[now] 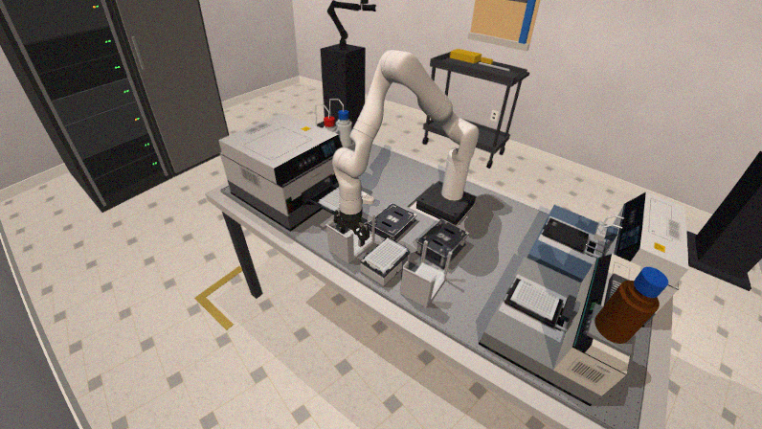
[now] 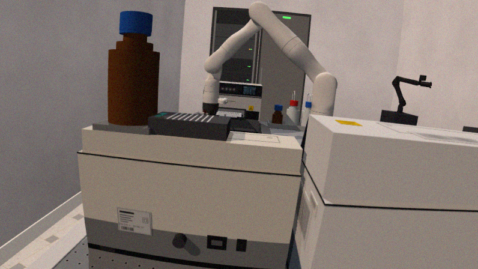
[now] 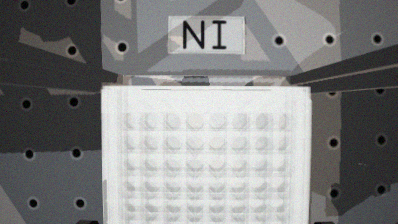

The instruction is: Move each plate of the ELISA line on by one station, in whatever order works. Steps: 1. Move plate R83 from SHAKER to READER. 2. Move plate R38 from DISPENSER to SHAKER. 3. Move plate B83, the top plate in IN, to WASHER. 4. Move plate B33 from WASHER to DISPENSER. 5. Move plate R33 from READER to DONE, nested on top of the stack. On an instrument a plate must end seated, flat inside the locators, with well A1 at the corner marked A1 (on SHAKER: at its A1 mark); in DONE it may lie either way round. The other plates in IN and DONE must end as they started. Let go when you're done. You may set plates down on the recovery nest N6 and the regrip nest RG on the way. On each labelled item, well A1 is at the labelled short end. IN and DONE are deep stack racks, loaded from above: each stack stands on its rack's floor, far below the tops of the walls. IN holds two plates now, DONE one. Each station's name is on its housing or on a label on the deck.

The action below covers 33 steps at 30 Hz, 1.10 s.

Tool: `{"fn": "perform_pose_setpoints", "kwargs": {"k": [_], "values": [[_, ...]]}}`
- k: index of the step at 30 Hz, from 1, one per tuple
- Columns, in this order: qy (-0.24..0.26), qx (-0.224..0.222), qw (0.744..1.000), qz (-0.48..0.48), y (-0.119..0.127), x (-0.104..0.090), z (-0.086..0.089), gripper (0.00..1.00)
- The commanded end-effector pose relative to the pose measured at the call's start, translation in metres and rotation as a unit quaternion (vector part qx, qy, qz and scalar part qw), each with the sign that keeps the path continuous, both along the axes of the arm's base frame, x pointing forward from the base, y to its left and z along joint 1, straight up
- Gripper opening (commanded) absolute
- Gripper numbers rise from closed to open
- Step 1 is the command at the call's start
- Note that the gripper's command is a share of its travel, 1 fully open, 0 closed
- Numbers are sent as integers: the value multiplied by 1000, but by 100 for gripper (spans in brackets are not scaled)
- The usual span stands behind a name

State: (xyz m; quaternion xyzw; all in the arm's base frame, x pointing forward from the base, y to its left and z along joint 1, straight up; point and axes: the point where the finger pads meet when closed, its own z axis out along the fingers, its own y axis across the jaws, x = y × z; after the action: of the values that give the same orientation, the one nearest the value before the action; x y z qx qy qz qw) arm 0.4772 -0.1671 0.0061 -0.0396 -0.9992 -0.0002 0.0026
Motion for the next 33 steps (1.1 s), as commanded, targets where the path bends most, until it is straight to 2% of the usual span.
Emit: {"fn": "perform_pose_setpoints", "kwargs": {"k": [1,32,33], "values": [[-1,-1,1000,-2,0,0,-2,100],[0,-1,1000,-1,0,0,-7,100],[0,-1,1000,0,0,0,-6,94]]}}
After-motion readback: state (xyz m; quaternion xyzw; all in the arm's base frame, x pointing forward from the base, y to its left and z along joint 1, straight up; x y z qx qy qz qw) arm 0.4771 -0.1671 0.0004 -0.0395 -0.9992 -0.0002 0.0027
